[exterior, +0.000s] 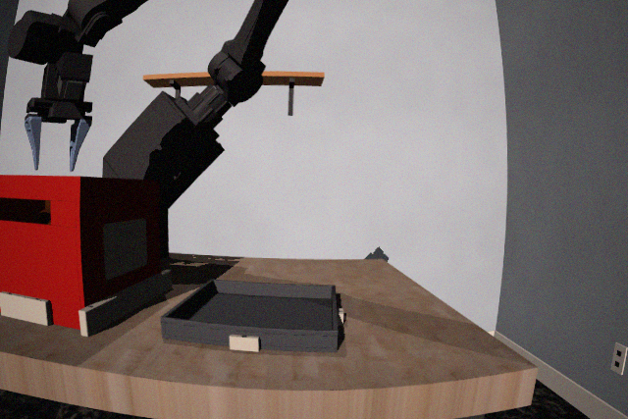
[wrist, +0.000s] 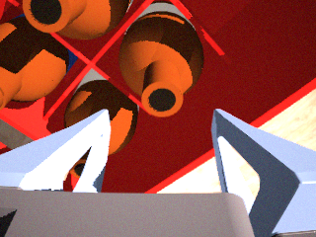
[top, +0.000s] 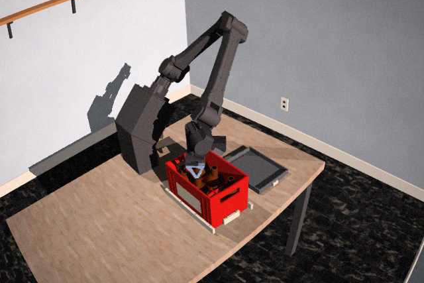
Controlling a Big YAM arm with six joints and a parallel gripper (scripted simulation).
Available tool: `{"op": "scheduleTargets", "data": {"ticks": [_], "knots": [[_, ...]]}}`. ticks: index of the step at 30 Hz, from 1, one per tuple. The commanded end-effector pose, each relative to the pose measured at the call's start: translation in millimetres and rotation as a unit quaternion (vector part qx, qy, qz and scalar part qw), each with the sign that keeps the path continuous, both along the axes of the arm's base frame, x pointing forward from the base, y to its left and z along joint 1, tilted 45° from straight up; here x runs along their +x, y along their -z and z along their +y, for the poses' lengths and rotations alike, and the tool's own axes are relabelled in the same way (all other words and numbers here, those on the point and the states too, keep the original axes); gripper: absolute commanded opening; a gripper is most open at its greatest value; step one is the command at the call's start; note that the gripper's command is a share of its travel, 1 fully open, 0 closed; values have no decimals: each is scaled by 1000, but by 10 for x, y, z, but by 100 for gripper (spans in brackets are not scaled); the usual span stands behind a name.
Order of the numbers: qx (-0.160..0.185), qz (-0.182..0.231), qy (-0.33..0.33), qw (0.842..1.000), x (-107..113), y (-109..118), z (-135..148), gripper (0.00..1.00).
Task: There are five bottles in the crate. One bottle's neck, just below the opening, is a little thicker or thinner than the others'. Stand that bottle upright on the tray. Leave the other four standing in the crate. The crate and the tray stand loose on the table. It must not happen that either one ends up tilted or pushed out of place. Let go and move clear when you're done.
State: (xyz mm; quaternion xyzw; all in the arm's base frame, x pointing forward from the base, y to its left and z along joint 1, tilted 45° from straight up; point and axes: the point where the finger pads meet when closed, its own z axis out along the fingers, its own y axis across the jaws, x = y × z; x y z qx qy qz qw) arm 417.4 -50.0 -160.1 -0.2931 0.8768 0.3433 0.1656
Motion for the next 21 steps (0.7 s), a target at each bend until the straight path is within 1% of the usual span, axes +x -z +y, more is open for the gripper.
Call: {"op": "scheduleTargets", "data": {"ticks": [1,21], "knots": [[1,0,7,1000,-40,102,-70,61],[0,-3,8,1000,-21,102,-99,61]]}}
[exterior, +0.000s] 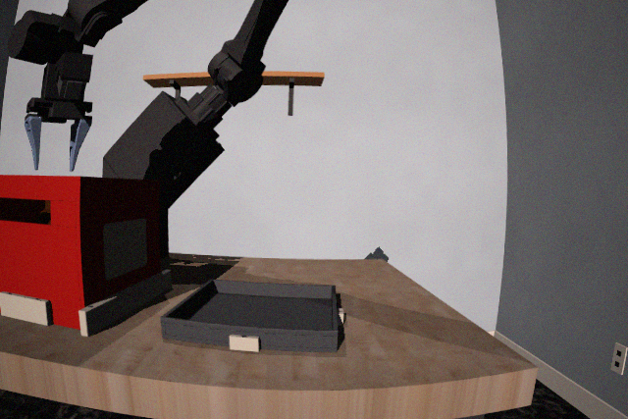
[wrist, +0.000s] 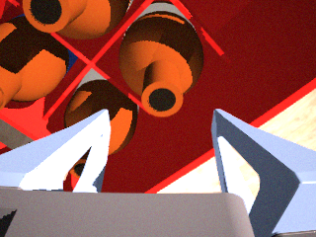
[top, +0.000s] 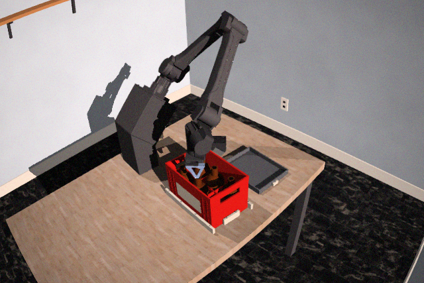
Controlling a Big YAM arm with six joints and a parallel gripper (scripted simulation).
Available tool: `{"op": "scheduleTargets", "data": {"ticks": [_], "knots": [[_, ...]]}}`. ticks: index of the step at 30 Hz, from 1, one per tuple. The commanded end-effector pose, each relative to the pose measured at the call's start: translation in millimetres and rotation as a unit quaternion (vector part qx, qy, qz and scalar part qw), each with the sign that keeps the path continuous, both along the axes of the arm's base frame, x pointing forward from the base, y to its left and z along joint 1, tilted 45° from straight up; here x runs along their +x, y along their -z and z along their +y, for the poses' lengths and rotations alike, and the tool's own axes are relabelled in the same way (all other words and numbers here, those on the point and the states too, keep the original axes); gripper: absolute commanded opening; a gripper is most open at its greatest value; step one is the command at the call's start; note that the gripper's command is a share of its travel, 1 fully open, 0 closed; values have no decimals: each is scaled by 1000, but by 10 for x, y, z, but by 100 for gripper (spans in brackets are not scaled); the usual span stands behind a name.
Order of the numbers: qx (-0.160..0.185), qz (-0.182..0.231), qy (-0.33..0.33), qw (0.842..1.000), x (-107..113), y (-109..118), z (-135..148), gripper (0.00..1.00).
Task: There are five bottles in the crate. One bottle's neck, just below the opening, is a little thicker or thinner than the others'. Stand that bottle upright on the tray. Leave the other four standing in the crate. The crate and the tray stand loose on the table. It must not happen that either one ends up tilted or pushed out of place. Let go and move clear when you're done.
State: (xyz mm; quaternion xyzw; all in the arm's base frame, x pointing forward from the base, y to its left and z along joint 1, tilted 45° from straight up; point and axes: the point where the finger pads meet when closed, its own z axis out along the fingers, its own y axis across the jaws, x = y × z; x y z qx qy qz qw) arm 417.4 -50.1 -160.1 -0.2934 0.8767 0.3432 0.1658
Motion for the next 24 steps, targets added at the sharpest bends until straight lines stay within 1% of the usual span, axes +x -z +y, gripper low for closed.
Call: {"op": "scheduleTargets", "data": {"ticks": [1,4,9,24], "knots": [[0,-3,9,1000,-14,102,-106,61],[0,-3,5,1000,-1,101,-77,61],[-2,-6,7,1000,25,101,-109,61],[-2,-6,7,1000,26,101,-111,61]]}}
